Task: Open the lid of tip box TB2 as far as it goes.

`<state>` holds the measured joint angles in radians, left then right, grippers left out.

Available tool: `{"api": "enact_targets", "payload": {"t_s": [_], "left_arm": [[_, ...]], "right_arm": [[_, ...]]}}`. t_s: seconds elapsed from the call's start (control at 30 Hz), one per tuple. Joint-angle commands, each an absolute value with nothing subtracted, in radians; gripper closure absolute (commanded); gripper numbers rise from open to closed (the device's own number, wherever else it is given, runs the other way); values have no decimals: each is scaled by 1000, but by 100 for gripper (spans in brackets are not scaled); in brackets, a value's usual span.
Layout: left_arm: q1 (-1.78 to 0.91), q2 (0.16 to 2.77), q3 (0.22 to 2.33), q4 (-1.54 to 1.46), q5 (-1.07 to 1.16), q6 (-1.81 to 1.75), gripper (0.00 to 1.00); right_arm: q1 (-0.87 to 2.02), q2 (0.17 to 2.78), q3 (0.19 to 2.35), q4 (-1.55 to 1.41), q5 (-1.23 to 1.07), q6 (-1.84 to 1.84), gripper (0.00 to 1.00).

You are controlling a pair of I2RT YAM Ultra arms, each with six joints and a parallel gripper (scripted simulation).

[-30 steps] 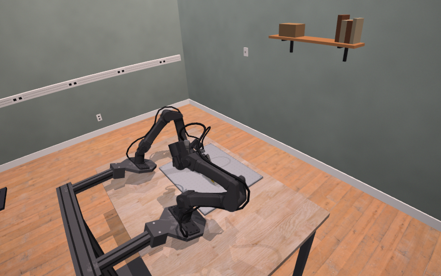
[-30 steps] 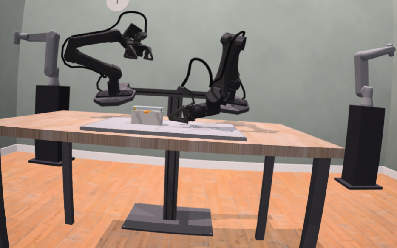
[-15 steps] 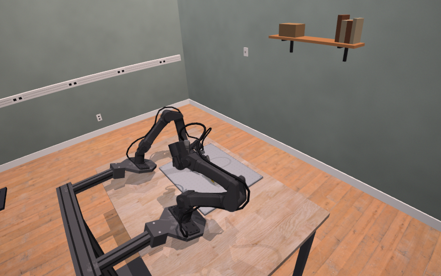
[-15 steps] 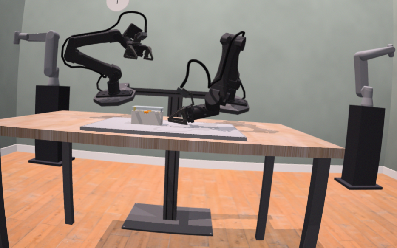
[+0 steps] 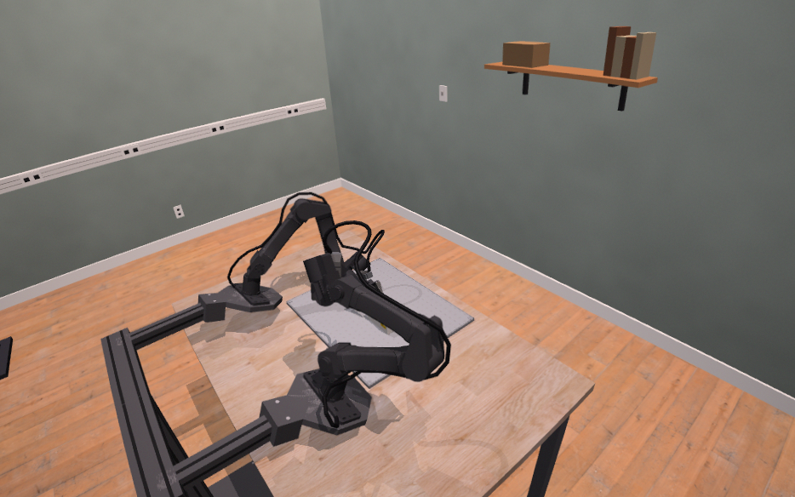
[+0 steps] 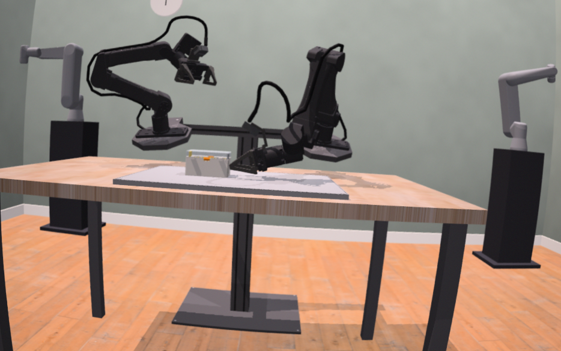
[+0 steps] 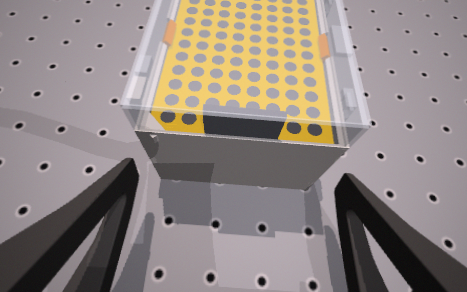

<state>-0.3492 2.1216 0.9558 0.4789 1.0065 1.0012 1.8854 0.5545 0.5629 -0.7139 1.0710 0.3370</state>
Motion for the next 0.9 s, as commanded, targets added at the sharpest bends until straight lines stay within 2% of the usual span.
{"api": "enact_targets", "payload": {"t_s": [0.0, 0.77, 0.8, 0.87], "left_arm": [[-375, 2133, 987, 513, 1007, 976, 0], [-416, 2173, 1015, 566, 976, 931, 0], [-416, 2173, 1015, 566, 976, 931, 4], [-416, 2173, 1015, 566, 976, 931, 4]], "right_arm": [[1891, 561, 590, -724, 1082, 337, 0], [1891, 561, 590, -724, 1082, 337, 0], [1891, 561, 590, -724, 1082, 337, 0], [1891, 561, 590, -724, 1082, 337, 0]]}}
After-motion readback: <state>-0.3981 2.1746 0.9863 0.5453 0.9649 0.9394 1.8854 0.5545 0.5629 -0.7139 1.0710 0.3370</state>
